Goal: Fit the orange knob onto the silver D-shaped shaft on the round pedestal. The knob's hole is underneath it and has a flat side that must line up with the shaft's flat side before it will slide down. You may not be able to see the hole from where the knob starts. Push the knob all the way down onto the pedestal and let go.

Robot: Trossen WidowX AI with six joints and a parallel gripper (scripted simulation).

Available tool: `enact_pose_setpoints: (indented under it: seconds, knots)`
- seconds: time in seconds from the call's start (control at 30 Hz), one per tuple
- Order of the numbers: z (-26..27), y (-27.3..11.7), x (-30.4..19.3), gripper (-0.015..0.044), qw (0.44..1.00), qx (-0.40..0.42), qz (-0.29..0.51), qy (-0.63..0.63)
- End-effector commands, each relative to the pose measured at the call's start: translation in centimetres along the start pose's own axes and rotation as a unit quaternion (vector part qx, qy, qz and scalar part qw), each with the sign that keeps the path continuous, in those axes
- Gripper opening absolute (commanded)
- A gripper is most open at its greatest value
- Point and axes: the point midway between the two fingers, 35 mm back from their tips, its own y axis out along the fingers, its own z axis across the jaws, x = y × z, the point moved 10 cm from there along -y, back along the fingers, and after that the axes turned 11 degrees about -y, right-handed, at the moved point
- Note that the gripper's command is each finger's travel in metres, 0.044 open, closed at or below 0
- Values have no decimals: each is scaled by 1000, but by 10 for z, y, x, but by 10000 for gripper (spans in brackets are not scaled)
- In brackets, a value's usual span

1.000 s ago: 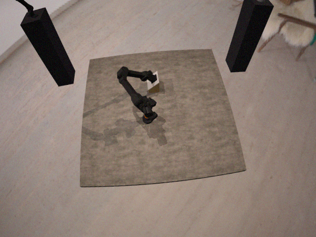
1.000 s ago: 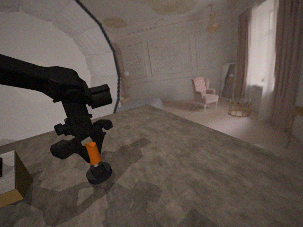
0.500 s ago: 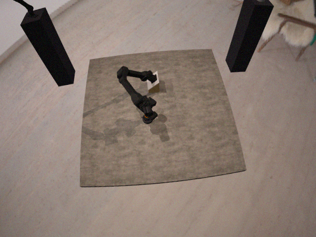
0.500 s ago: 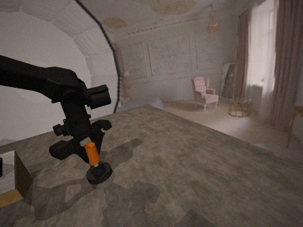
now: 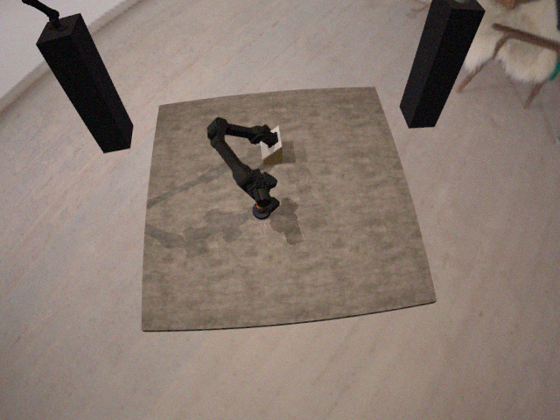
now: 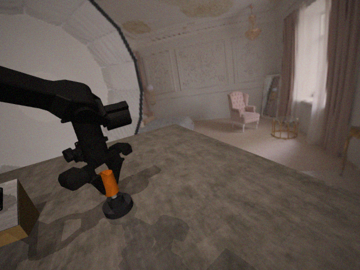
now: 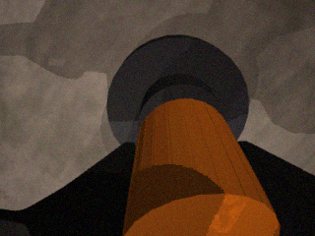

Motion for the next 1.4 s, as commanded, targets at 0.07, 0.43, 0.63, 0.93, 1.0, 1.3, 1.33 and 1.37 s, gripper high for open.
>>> enact_pose_setpoints:
  seconds: [0.07,0.43,0.63,0.93,1.0,1.3,1.33,1.37]
  knots:
    - [0,0,0,0,1000,1,1,-7]
    - [0,1,0,0,1000,1,1,24]
    - [0,1,0,0,1000,1,1,24]
    - [0,2,0,0,1000,1,1,2]
    - [0,-3,0,0,1000,1,1,6]
    - [-1,-5,-1,0,1000,1,1,-20]
    - [-1,-4,-2,0,1000,1,1,-20]
    - [-2,-4,-3,0,1000,1,1,-20]
